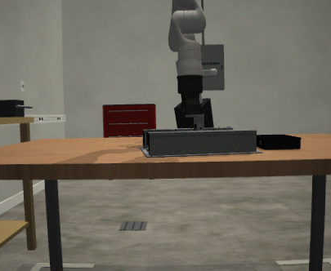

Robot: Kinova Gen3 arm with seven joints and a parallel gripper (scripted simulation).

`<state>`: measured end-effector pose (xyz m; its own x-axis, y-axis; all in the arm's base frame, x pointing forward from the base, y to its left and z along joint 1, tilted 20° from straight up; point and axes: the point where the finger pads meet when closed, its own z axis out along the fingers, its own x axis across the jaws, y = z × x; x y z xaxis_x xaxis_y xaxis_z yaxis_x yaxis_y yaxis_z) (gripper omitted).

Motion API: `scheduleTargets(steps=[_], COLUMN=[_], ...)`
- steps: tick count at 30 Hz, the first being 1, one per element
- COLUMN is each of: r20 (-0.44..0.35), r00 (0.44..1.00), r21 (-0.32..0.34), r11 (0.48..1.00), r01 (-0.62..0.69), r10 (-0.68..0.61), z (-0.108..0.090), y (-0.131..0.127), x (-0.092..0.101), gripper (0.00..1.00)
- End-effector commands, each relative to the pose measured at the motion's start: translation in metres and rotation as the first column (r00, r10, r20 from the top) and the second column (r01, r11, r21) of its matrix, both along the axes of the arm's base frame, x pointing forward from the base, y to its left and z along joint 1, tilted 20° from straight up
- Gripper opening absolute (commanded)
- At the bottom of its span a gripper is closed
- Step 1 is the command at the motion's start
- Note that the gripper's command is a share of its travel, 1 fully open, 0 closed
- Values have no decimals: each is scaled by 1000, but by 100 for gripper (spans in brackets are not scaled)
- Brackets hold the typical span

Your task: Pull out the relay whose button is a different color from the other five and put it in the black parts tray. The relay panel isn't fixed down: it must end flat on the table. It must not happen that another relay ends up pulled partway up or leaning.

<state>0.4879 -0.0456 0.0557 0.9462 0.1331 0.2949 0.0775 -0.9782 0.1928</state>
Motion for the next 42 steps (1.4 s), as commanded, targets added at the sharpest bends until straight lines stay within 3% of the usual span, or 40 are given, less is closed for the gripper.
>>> scheduleTargets(steps=[1,42], r20=[-2,-59], r00=[1000,998], r21=[0,-4], r11=[1000,1000], r01=[1,14], r10=[-1,-15], z=[2,2], y=[2,2], x=[3,5], gripper=[0,0])
